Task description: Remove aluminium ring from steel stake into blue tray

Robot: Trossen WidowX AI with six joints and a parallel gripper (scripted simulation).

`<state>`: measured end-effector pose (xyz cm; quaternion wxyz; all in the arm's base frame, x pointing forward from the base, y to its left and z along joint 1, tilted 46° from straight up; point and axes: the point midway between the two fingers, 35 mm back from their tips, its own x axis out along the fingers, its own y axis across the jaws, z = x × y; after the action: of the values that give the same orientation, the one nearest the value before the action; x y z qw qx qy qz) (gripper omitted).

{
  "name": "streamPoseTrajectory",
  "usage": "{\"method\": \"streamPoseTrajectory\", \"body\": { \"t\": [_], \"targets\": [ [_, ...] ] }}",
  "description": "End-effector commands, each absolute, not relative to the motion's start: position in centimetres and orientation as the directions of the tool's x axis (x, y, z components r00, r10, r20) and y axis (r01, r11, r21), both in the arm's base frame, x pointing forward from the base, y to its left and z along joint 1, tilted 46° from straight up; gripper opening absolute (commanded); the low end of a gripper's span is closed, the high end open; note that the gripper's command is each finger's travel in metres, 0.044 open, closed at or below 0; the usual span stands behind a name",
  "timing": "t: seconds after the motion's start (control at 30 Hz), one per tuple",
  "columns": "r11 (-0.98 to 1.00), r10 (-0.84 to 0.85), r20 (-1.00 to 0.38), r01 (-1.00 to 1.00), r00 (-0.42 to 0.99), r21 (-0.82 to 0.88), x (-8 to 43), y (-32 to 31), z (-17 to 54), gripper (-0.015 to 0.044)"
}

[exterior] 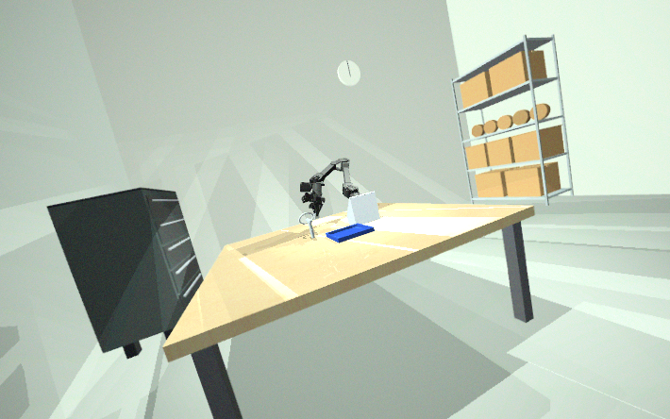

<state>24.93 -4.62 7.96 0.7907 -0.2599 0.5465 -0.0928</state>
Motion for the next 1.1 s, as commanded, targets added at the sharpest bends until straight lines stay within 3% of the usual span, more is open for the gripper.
{"method": "streamPoseTrajectory", "body": {
  "t": [0.0,1.07],
  "targets": [
    [0.849,-0.429,-0.812,-0.131,0.396,-0.512,25.2,-4.0,8.8,0.0],
    [0.849,-0.429,-0.812,-0.131,0.397,-0.512,24.6,-0.3,12.4,0.0]
  ]
}}
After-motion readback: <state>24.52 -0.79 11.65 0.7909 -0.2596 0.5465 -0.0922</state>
